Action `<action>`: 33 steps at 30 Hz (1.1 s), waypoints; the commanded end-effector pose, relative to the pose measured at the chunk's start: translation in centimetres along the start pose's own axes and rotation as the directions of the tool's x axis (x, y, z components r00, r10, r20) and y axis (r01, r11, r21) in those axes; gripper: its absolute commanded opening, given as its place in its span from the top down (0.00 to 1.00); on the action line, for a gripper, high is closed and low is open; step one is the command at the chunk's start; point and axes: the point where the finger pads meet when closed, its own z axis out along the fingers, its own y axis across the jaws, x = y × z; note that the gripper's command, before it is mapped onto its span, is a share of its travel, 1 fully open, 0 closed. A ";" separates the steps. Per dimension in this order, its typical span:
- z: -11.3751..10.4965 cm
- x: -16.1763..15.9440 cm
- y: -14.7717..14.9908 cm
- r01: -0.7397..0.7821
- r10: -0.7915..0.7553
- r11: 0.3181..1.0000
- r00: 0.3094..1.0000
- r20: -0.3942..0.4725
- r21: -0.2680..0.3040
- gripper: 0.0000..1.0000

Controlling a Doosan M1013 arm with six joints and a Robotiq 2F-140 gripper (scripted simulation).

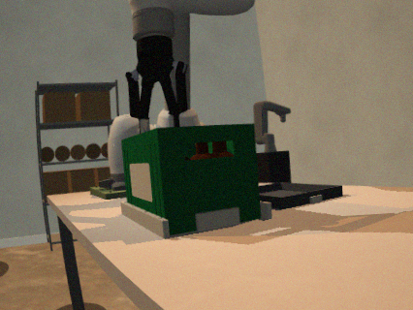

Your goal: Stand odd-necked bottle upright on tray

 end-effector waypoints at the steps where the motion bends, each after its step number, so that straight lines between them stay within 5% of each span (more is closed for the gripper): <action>1: 0.0 0.0 0.0 0.000 0.000 1.000 1.000 0.000 0.000 0.62; 31: 0.0 0.0 0.0 0.000 0.000 1.000 1.000 0.000 0.000 0.62; 32: 0.0 0.0 0.0 0.000 0.000 1.000 1.000 0.000 0.000 1.00; 33: 0.0 0.0 0.0 0.000 0.000 1.000 1.000 0.000 0.000 1.00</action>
